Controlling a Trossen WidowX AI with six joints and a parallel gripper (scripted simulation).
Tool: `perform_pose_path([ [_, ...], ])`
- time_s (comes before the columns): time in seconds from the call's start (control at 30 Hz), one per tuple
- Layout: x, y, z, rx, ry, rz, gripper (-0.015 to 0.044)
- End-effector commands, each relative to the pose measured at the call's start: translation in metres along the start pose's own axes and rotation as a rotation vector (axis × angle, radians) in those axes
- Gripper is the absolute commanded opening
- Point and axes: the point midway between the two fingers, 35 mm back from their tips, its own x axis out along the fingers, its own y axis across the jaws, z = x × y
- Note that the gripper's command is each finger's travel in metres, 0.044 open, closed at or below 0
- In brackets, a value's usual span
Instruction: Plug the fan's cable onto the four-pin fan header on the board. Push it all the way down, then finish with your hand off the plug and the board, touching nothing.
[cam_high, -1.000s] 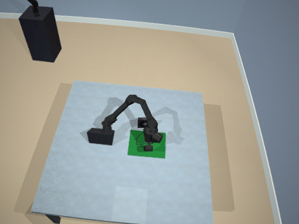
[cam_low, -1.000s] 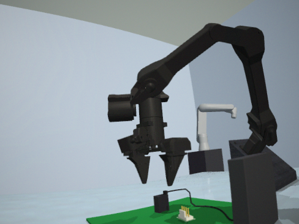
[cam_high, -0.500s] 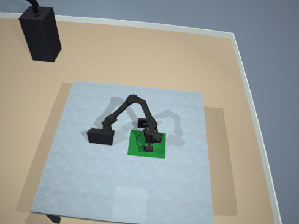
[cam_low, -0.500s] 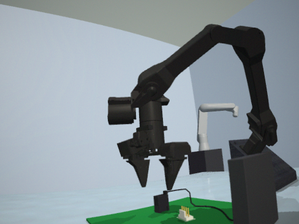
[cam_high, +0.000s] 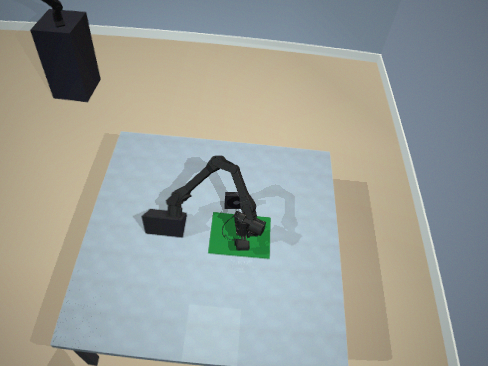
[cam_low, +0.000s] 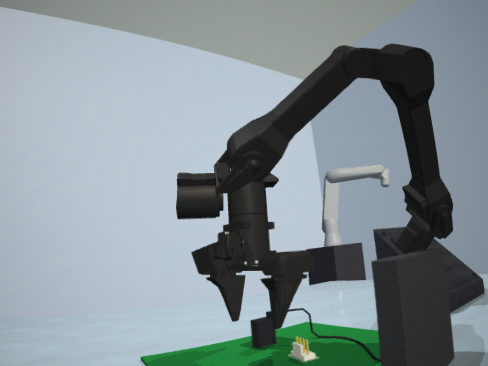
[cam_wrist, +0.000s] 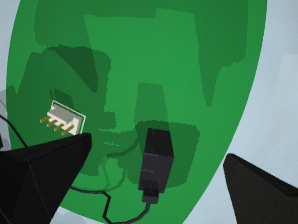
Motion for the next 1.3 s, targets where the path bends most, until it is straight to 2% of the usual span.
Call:
perform_pose_path([
  [0.0, 0.013, 0.000, -0.006, 0.019, 0.015, 0.013, 0.0440],
  [0.23, 0.023, 0.001, -0.007, 0.018, 0.015, 0.014, 0.0440],
  [1.27, 0.023, 0.001, -0.007, 0.018, 0.015, 0.014, 0.0440],
])
